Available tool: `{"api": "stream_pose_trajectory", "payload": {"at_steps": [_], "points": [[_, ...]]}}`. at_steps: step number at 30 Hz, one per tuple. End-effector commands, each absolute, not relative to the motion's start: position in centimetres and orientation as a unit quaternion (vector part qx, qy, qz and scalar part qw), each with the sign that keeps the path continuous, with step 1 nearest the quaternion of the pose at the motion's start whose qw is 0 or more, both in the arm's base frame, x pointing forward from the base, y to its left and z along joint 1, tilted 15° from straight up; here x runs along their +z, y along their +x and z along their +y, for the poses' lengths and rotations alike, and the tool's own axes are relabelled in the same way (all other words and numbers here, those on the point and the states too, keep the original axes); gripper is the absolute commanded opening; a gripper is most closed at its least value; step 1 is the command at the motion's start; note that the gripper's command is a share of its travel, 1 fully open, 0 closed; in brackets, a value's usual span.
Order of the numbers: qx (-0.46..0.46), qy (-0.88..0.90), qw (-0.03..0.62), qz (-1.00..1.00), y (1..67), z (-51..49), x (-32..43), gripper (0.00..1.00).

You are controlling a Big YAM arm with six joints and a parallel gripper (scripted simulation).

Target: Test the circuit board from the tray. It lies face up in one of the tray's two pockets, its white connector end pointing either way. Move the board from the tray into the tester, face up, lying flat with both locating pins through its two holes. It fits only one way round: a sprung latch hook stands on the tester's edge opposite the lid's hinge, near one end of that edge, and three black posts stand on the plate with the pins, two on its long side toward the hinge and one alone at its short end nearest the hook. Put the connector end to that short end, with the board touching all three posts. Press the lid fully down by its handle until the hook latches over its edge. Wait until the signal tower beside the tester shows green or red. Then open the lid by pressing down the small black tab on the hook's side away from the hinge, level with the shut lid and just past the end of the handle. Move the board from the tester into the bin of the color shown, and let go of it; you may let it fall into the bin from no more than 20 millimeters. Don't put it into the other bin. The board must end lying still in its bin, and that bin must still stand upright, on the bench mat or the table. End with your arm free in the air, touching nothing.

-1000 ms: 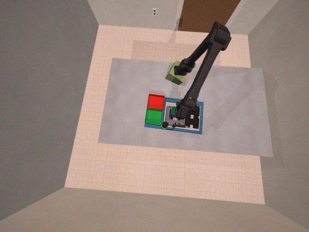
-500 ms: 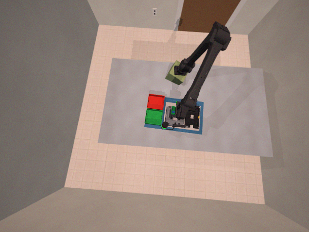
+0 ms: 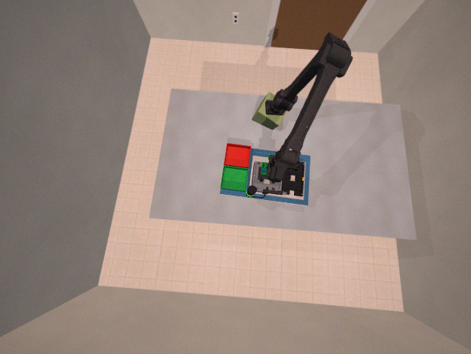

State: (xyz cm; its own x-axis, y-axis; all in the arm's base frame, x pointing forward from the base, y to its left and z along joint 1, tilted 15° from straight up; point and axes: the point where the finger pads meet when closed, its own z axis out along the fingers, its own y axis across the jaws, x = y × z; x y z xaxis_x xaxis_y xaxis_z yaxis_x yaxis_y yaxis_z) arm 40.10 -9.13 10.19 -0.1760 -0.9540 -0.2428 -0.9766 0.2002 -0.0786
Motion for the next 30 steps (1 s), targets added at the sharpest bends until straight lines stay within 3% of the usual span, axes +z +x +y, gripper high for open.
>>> {"api": "stream_pose_trajectory", "payload": {"at_steps": [1,30], "points": [[0.022,-0.633,0.137,0.761,42.4,-10.3,12.9,0.72],[0.016,-0.631,0.141,0.762,42.9,-11.7,12.0,0.72]]}}
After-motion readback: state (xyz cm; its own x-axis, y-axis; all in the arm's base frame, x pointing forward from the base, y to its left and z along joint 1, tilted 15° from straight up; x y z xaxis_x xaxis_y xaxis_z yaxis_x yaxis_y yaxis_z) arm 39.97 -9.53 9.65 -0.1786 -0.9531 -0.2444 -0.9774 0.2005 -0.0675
